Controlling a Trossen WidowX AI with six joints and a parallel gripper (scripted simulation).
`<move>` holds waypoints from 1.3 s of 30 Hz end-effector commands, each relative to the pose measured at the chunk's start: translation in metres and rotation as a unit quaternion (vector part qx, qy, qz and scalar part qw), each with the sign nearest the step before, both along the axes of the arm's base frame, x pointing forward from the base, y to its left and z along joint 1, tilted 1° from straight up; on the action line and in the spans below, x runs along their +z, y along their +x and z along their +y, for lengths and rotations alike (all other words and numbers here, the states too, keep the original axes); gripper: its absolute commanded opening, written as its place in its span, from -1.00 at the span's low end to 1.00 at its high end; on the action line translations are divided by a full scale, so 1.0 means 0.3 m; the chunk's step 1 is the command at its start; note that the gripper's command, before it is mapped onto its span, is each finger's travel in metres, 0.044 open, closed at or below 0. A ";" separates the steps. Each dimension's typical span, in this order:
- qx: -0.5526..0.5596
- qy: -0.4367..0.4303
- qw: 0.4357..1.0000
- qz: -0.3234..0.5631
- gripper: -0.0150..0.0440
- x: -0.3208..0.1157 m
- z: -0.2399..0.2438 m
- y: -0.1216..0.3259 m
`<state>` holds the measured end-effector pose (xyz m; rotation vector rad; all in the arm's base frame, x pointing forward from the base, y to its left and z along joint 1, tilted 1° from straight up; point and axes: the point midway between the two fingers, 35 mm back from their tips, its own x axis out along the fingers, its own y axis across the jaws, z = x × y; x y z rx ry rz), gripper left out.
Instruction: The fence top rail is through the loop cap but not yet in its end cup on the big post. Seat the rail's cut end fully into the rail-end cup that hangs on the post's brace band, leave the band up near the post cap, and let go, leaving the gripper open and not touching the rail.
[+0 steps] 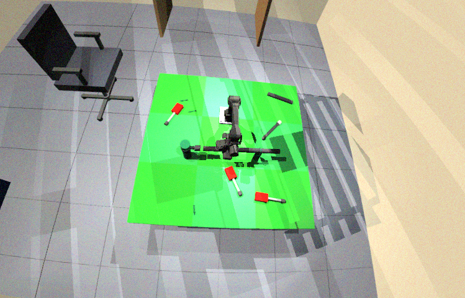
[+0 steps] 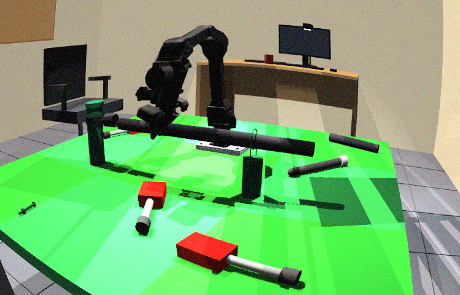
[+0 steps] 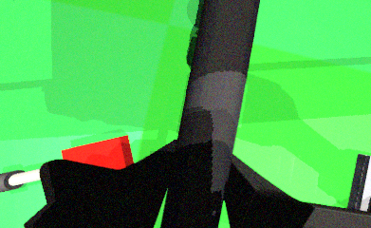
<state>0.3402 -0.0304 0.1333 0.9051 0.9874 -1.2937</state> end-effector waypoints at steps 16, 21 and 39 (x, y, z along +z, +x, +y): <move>0.001 -0.001 1.000 -0.003 -0.49 0.046 -0.018 0.019; 0.001 -0.001 1.000 -0.001 -0.49 0.040 -0.033 0.017; 0.002 0.000 1.000 0.006 -0.49 0.023 -0.080 0.011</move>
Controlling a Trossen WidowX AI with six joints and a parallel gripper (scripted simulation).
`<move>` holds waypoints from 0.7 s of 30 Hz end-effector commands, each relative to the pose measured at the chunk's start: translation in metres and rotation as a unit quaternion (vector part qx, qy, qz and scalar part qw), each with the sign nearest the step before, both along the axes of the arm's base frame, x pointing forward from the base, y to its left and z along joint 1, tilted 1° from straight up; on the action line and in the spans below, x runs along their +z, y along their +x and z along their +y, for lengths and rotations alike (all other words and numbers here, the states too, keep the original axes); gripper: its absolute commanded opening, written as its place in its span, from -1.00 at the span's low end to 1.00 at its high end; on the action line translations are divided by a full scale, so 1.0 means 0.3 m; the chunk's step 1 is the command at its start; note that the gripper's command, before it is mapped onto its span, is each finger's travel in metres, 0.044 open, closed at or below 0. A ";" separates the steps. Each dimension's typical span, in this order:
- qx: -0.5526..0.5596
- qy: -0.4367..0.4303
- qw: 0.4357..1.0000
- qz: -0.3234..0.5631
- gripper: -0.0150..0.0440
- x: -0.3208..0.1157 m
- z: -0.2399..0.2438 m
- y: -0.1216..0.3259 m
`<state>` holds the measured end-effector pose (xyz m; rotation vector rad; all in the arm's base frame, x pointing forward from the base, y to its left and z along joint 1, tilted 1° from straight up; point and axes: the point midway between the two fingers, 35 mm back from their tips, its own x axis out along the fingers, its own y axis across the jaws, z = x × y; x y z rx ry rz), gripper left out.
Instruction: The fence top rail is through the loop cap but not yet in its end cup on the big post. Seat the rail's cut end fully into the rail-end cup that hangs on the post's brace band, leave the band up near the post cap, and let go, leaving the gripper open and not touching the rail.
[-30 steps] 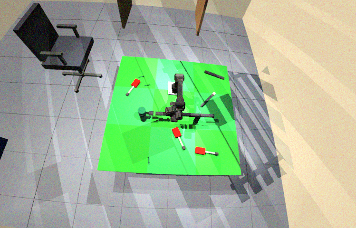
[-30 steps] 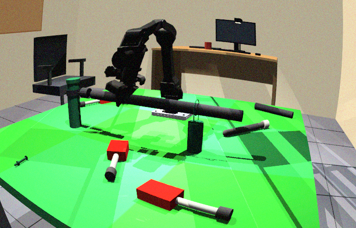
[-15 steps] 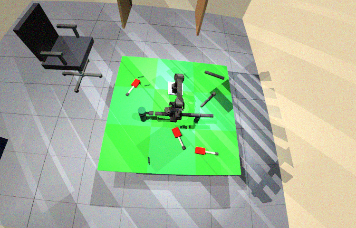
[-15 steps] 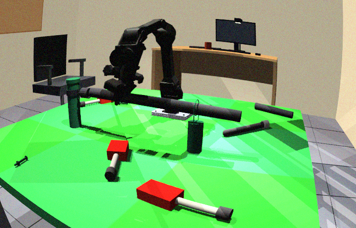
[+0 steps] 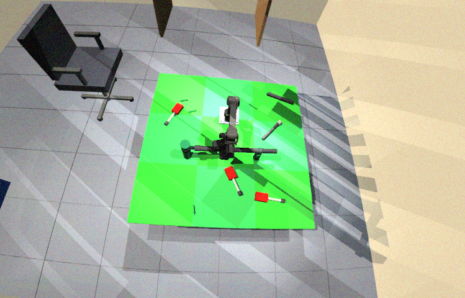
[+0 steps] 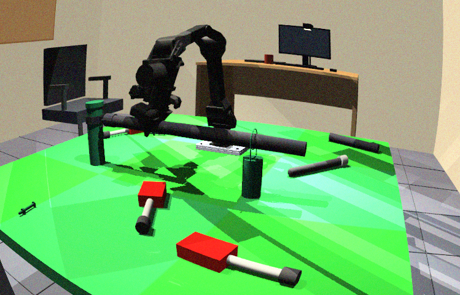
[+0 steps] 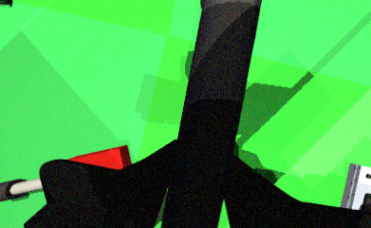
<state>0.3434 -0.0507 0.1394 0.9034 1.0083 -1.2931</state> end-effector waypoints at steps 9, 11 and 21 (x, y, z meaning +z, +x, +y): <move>0.000 0.000 1.000 0.000 -0.49 0.000 -0.002 0.000; 0.000 0.000 1.000 0.000 -0.49 0.000 -0.002 0.000; -0.002 0.001 1.000 0.000 -0.49 -0.002 -0.003 -0.003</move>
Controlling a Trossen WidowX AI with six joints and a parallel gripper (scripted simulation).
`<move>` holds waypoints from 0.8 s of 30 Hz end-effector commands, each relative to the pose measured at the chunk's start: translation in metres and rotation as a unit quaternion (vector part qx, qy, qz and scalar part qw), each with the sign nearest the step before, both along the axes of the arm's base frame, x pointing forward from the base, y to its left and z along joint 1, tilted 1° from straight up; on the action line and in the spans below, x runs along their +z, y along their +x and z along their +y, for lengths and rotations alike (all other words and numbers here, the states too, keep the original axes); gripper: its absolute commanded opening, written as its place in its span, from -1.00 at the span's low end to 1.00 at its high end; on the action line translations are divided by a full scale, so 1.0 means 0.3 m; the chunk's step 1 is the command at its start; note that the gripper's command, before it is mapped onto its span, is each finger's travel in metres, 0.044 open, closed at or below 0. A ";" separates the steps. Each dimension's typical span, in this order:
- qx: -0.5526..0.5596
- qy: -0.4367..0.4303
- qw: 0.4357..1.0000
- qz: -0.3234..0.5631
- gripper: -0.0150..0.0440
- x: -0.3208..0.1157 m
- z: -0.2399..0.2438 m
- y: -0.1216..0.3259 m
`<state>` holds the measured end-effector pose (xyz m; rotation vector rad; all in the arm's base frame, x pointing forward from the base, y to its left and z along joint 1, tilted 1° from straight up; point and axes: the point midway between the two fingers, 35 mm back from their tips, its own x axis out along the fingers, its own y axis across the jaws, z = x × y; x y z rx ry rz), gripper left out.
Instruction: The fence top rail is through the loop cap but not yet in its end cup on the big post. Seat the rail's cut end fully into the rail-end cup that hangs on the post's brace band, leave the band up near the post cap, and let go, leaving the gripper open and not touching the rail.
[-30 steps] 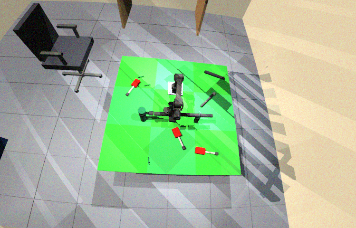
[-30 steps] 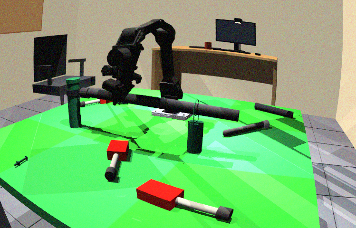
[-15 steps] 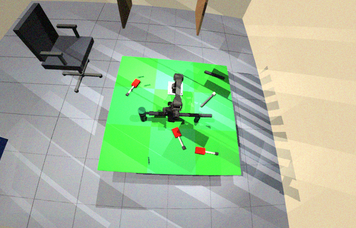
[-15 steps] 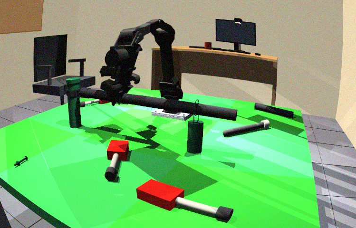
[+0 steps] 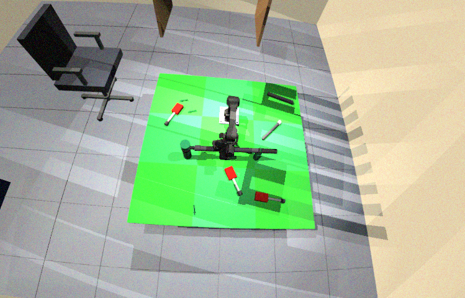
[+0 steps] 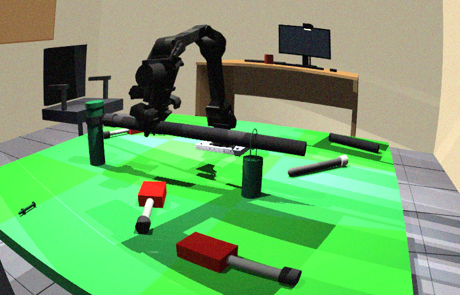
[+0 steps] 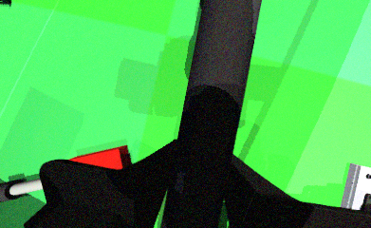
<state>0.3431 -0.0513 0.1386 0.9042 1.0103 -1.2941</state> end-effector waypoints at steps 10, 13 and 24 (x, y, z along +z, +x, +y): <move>-0.005 0.001 1.000 -0.001 -0.49 -0.002 -0.005 -0.008; -0.005 0.002 1.000 -0.001 -0.49 -0.002 -0.006 -0.010; -0.008 0.002 1.000 -0.001 -0.49 -0.003 -0.011 -0.016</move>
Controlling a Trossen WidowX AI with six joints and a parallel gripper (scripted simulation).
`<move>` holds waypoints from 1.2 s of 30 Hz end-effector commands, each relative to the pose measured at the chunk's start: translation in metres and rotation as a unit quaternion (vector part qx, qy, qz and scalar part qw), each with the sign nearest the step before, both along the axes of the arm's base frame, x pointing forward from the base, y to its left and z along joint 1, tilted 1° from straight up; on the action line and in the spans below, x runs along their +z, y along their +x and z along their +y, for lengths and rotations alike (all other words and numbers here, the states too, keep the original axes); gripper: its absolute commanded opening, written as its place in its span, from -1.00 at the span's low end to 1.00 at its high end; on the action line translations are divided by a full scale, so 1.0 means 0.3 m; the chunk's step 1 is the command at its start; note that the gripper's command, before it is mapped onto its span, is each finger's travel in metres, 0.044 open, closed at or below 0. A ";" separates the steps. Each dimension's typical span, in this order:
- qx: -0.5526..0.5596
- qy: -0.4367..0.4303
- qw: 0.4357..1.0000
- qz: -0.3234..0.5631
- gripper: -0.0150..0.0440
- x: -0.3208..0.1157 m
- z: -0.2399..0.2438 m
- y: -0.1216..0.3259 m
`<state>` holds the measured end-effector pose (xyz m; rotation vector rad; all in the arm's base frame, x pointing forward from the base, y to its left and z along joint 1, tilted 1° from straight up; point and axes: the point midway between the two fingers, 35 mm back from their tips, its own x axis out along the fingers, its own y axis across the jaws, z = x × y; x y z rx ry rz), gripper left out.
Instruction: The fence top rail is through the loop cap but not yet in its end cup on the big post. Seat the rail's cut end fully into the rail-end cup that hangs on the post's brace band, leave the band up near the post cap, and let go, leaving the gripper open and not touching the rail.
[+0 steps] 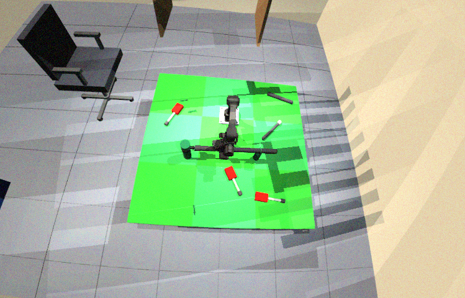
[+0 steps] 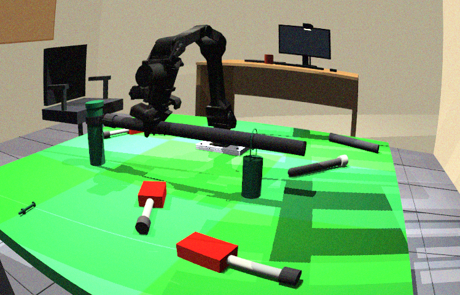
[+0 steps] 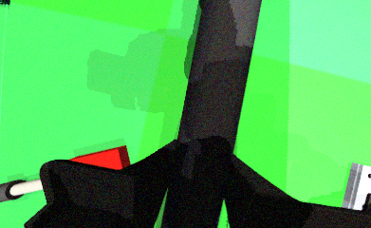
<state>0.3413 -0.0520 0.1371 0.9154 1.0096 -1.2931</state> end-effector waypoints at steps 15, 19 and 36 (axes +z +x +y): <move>-0.001 0.000 1.000 0.000 -0.49 0.000 -0.003 -0.001; -0.001 0.000 1.000 0.000 -0.49 0.001 -0.012 0.000; -0.001 0.000 1.000 0.000 -0.49 0.008 -0.057 0.003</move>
